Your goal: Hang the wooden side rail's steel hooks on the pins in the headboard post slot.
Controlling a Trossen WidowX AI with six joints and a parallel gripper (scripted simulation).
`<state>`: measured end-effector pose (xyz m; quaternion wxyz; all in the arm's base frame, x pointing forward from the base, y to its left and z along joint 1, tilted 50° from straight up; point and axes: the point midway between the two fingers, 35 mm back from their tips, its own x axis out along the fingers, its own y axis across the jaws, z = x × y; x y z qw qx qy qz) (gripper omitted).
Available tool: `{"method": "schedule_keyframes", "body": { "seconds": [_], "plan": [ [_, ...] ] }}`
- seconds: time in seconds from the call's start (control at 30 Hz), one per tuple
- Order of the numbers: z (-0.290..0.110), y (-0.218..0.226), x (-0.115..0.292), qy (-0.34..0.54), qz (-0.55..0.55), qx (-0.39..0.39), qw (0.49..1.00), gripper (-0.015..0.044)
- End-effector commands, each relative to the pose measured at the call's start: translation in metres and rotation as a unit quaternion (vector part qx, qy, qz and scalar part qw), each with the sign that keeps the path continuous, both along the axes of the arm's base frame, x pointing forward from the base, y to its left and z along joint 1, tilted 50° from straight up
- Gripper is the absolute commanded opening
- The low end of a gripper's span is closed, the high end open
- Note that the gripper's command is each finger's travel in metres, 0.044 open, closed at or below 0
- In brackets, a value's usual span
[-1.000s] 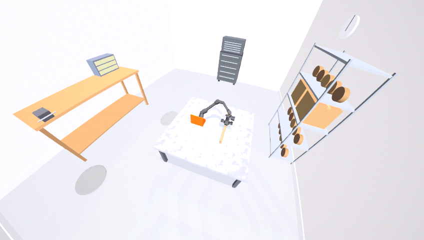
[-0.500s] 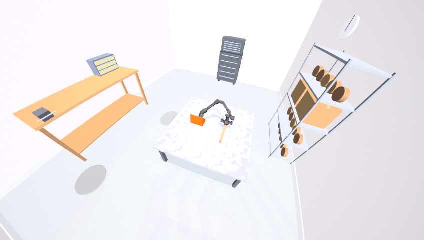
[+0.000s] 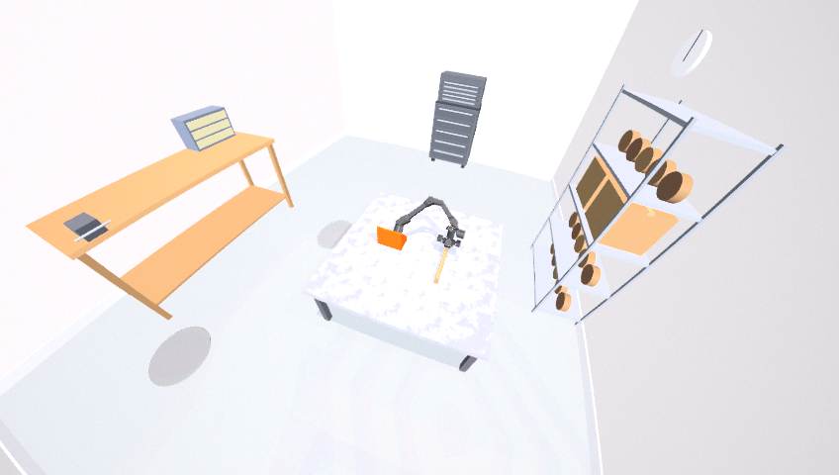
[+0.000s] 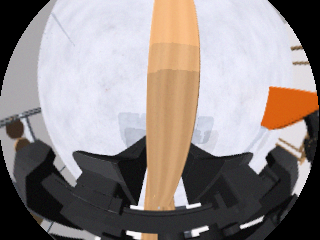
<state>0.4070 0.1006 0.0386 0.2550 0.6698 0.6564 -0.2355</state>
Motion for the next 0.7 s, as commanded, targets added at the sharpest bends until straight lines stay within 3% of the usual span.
{"method": "schedule_keyframes", "body": {
  "seconds": [0.0, 0.67],
  "plan": [
    [0.0046, -0.0021, 0.0016, -0.004, -0.004, 0.001, 1.000, 0.0000],
    [0.0060, -0.0004, 0.0017, -0.004, -0.004, 0.001, 1.000, 0.0000]
  ]
}}
